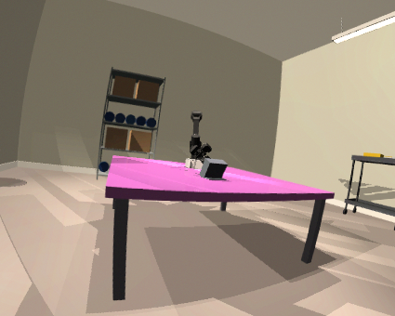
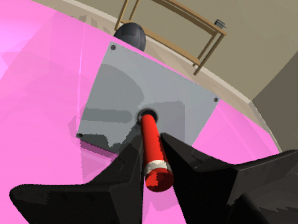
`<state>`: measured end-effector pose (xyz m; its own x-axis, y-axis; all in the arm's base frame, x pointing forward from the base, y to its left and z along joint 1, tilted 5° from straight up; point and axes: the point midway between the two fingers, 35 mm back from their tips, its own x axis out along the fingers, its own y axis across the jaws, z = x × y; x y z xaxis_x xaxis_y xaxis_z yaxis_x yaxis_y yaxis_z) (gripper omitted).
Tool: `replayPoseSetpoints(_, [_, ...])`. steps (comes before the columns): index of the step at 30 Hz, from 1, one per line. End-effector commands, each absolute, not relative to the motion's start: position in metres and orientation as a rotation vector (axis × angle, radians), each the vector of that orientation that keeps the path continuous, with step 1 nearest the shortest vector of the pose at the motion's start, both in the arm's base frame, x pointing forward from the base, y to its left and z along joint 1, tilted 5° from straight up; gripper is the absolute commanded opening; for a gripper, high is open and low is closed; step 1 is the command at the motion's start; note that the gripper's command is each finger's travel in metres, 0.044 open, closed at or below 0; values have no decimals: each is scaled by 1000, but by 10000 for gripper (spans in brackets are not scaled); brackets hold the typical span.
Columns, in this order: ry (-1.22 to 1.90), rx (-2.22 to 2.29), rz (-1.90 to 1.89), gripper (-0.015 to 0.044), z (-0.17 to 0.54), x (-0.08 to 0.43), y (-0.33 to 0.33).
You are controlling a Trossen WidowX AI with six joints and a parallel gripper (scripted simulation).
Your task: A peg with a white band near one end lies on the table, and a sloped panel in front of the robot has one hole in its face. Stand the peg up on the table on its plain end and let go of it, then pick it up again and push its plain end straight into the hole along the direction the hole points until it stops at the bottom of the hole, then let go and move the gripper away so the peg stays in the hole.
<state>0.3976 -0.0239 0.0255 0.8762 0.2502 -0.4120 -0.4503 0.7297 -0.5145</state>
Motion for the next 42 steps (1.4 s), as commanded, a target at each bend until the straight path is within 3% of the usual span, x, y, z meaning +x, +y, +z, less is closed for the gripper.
replayPoseSetpoints(1, [322,-649,391,0,26,401,-24])
replayPoseSetpoints(42, [321,-649,391,0,22,410,-23])
